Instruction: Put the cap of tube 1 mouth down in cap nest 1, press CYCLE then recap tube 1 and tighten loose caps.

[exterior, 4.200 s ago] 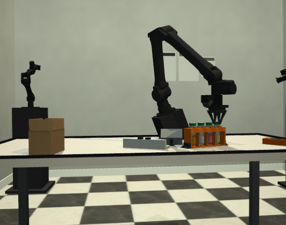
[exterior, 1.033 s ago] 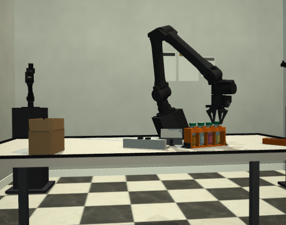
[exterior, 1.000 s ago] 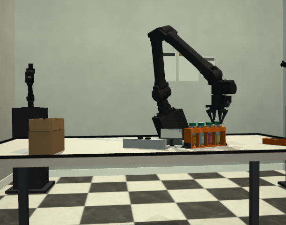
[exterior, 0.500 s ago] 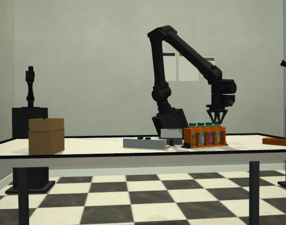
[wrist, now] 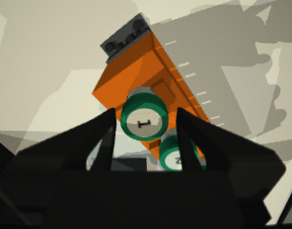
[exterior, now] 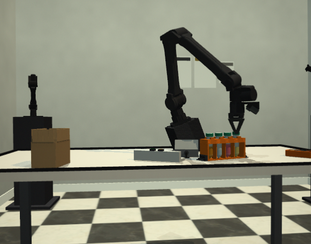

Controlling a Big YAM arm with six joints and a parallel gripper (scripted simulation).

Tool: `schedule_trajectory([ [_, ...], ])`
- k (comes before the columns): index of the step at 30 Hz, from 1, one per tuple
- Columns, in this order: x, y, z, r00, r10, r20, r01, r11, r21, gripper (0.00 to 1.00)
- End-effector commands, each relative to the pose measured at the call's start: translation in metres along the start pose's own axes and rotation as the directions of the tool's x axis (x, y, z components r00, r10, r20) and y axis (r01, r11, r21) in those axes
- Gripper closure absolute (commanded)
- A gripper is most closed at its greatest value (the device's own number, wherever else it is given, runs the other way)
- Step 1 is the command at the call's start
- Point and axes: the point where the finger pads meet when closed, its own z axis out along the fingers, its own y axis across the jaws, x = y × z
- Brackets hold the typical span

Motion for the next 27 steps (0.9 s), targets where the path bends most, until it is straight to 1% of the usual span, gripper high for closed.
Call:
schedule_trajectory([
  [1,-0.017,-0.017,-0.027,0.961,0.273,0.04,-0.274,0.961,0.032,0.51],
  [2,-0.017,-0.017,-0.027,0.959,0.28,0.041,-0.282,0.959,0.033,0.51],
  [3,-0.017,-0.016,-0.027,0.934,0.354,0.043,-0.356,0.934,0.029,0.51],
  [4,-0.016,-0.016,-0.026,0.933,0.358,0.041,-0.36,0.933,0.028,0.51],
  [5,-0.016,-0.015,-0.025,0.9,0.434,0.041,-0.435,0.9,0.024,0.51],
  [6,-0.016,-0.015,-0.025,0.9,0.434,0.04,-0.435,0.9,0.024,0.51],
  [7,-0.016,-0.015,-0.025,0.86,0.508,0.044,-0.509,0.861,0.021,0.51],
  [10,-0.016,-0.015,-0.026,0.86,0.508,0.046,-0.51,0.86,0.021,0.51],
  [12,-0.016,-0.015,-0.027,0.763,0.644,0.051,-0.646,0.763,0.013,0.51],
  [13,-0.015,-0.015,-0.027,0.756,0.653,0.05,-0.654,0.756,0.012,0.51],
  [17,-0.011,-0.009,-0.024,0.759,0.65,0.038,-0.651,0.759,0.013,0.51],
  [21,-0.009,-0.011,-0.023,0.755,0.655,0.036,-0.656,0.755,0.012,0.51],
  [22,-0.006,-0.008,-0.012,0.76,0.649,0.018,-0.649,0.76,0.008,1.0],
  [27,-0.006,-0.008,-0.012,0.76,0.649,0.018,-0.649,0.76,0.008,1.0],
])
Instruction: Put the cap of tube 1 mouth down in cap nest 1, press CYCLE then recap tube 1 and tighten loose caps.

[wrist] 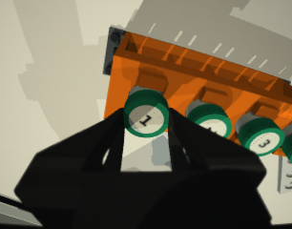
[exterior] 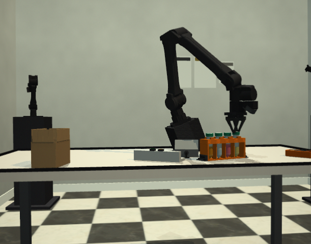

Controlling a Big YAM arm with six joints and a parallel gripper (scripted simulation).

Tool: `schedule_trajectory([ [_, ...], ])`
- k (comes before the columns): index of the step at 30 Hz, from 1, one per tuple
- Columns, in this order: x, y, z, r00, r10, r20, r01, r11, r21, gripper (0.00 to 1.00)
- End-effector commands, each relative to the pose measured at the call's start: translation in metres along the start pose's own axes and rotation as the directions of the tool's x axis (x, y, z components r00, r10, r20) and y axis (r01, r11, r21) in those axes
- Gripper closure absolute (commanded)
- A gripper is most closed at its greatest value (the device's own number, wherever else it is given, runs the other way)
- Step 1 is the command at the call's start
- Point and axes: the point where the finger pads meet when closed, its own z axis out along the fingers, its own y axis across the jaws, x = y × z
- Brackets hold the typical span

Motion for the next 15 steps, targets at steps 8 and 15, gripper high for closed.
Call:
schedule_trajectory([
  [8,-0.011,-0.002,-0.01,0.999,0.02,0.025,-0.02,1.0,0.003,1.0],
  [15,-0.023,-0.001,-0.045,0.998,0.027,0.059,-0.027,1.0,0.003,1.0],
])
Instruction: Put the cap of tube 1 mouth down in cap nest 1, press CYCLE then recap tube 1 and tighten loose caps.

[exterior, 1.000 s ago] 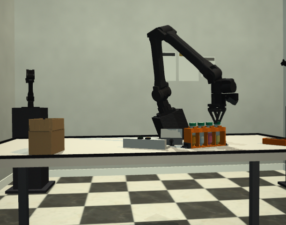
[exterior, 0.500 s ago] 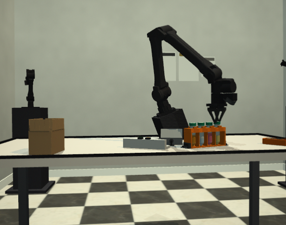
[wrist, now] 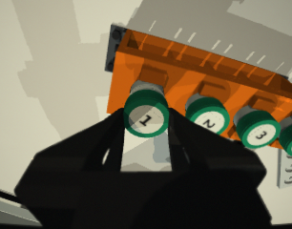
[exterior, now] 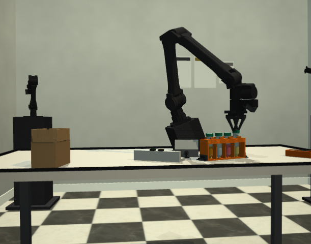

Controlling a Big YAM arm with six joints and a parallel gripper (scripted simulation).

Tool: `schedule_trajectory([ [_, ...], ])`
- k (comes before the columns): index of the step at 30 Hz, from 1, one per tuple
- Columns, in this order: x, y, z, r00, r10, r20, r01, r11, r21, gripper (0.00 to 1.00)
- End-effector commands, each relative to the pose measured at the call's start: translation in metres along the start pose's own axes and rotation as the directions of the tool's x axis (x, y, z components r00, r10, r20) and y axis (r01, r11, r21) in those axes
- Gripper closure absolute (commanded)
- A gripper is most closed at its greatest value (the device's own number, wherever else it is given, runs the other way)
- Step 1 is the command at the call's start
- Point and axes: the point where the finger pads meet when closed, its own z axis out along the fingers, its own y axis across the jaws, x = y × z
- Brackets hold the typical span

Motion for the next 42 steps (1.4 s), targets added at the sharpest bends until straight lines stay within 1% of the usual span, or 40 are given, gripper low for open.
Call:
schedule_trajectory([
  [1,-0.023,-0.002,-0.036,0.998,0.019,0.066,-0.019,1.0,0.001,1.0],
  [2,-0.023,-0.002,-0.036,0.998,0.019,0.066,-0.019,1.0,0.001,1.0],
  [8,-0.023,-0.002,-0.055,0.998,0.02,0.068,-0.019,1.0,-0.002,1.0],
  [9,-0.023,-0.002,-0.055,0.998,0.02,0.068,-0.02,1.0,-0.001,1.0],
  [10,0.005,-0.017,-0.036,0.993,0.114,0.012,-0.114,0.993,-0.001,1.0],
  [11,0.009,-0.025,-0.036,0.98,0.197,0.012,-0.197,0.98,0.0,1.0],
  [13,0.016,-0.04,-0.036,0.938,0.347,0.012,-0.347,0.938,-0.002,1.0],
  [14,0.016,-0.04,-0.036,0.934,0.357,0.012,-0.357,0.934,-0.002,1.0],
  [15,0.02,-0.047,-0.035,0.903,0.43,0.011,-0.43,0.903,-0.002,1.0],
  [16,0.023,-0.054,-0.035,0.88,0.475,0.012,-0.475,0.88,-0.004,1.0],
  [17,0.013,-0.058,-0.042,0.857,0.514,0.033,-0.514,0.858,-0.014,1.0],
  [19,0.013,-0.058,-0.042,0.857,0.514,0.033,-0.514,0.858,-0.014,1.0],
  [20,0.02,-0.058,-0.04,0.822,0.569,0.031,-0.569,0.822,-0.013,1.0],
  [21,0.029,-0.07,-0.035,0.763,0.646,0.021,-0.646,0.763,-0.011,1.0],
  [22,0.031,-0.077,-0.035,0.718,0.696,0.021,-0.696,0.718,-0.014,1.0],
  [23,0.031,-0.077,-0.035,0.706,0.708,0.023,-0.708,0.706,-0.014,1.0],
  [24,0.034,-0.085,-0.035,0.654,0.756,0.023,-0.756,0.654,-0.017,1.0],
  [25,0.038,-0.093,-0.035,0.618,0.786,0.021,-0.786,0.619,-0.018,1.0],
  [26,0.029,-0.096,-0.04,0.582,0.812,0.035,-0.812,0.583,-0.031,1.0],
  [27,0.04,-0.101,-0.036,0.541,0.841,0.022,-0.841,0.541,-0.023,1.0],
  [28,0.033,-0.104,-0.04,0.5,0.865,0.036,-0.865,0.501,-0.037,1.0],
  [29,0.045,-0.108,-0.035,0.453,0.891,0.02,-0.891,0.453,-0.023,1.0],
  [30,0.049,-0.115,-0.035,0.406,0.914,0.02,-0.913,0.406,-0.024,1.0],
  [31,0.054,-0.122,-0.034,0.389,0.921,0.019,-0.921,0.389,-0.021,1.0],
  [33,0.061,-0.137,-0.034,0.389,0.921,0.019,-0.921,0.39,-0.02,1.0],
  [34,0.057,-0.15,-0.04,0.382,0.924,0.032,-0.923,0.383,-0.033,1.0],
  [36,0.057,-0.15,-0.04,0.382,0.924,0.032,-0.923,0.383,-0.033,1.0],
  [37,0.054,-0.162,-0.045,0.397,0.917,0.041,-0.916,0.398,-0.045,1.0],
  [39,0.068,-0.173,-0.041,0.402,0.915,0.032,-0.914,0.403,-0.032,1.0],
  [42,0.076,-0.2,-0.045,0.4,0.916,0.038,-0.915,0.401,-0.034,1.0],
])
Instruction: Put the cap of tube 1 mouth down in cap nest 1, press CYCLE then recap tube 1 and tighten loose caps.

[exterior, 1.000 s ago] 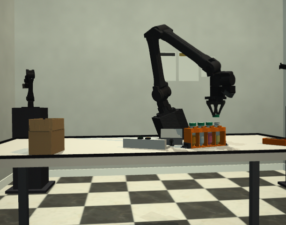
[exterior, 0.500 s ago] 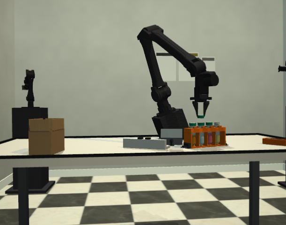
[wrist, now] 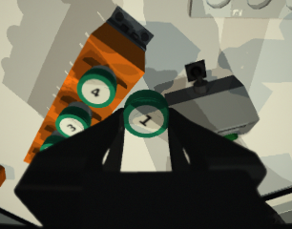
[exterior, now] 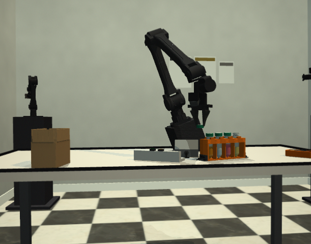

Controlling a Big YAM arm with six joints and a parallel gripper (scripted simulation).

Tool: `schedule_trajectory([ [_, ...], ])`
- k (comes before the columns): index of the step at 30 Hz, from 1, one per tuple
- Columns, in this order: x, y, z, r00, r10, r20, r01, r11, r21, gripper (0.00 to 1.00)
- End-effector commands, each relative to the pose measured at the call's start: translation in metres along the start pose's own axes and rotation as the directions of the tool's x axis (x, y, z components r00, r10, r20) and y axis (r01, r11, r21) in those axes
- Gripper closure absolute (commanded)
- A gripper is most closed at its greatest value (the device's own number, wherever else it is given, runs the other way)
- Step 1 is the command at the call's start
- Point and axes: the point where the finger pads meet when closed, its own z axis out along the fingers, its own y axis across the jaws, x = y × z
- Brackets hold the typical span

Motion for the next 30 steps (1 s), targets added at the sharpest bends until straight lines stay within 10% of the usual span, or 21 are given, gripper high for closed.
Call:
schedule_trajectory([
  [1,-0.041,-0.014,-0.021,0.999,0.001,0.044,0.001,0.999,-0.038,1.0],
  [15,-0.103,-0.093,-0.022,0.999,-0.001,0.049,0.002,1.0,-0.028,1.0],
  [30,-0.094,-0.086,0.041,0.999,-0.018,0.027,0.019,1.0,-0.017,1.0],
])
